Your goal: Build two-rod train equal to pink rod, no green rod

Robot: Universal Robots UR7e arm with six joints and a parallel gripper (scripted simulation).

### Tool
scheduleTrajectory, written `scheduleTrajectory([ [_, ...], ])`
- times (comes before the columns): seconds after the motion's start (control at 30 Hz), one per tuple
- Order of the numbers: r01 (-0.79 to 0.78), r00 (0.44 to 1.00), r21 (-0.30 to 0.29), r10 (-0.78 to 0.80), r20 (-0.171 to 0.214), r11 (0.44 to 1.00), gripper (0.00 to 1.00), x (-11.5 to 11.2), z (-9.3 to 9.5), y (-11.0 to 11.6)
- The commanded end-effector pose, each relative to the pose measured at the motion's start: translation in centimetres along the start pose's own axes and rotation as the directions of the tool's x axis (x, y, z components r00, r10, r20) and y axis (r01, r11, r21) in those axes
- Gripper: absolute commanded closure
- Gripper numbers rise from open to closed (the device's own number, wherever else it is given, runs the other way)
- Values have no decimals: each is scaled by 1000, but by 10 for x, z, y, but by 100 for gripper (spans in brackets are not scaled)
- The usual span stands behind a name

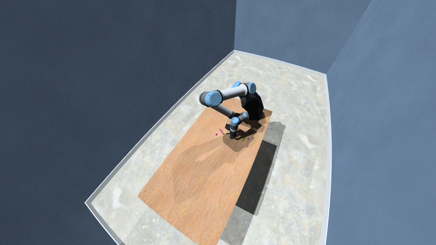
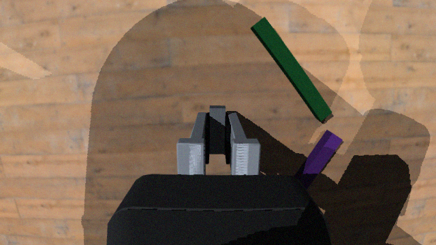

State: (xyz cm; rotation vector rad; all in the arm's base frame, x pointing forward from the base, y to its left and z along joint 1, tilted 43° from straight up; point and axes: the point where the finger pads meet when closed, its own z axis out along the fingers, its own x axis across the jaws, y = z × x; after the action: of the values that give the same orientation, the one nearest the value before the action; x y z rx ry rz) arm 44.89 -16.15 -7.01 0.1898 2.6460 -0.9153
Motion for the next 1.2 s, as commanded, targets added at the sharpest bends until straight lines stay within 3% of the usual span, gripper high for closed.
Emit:
scheduleTrajectory([
  [0.0,0,1000,0,0,1,1000,76,0,0,0],
  [1.17,0,1000,0,0,1,1000,76,0,7,0],
])
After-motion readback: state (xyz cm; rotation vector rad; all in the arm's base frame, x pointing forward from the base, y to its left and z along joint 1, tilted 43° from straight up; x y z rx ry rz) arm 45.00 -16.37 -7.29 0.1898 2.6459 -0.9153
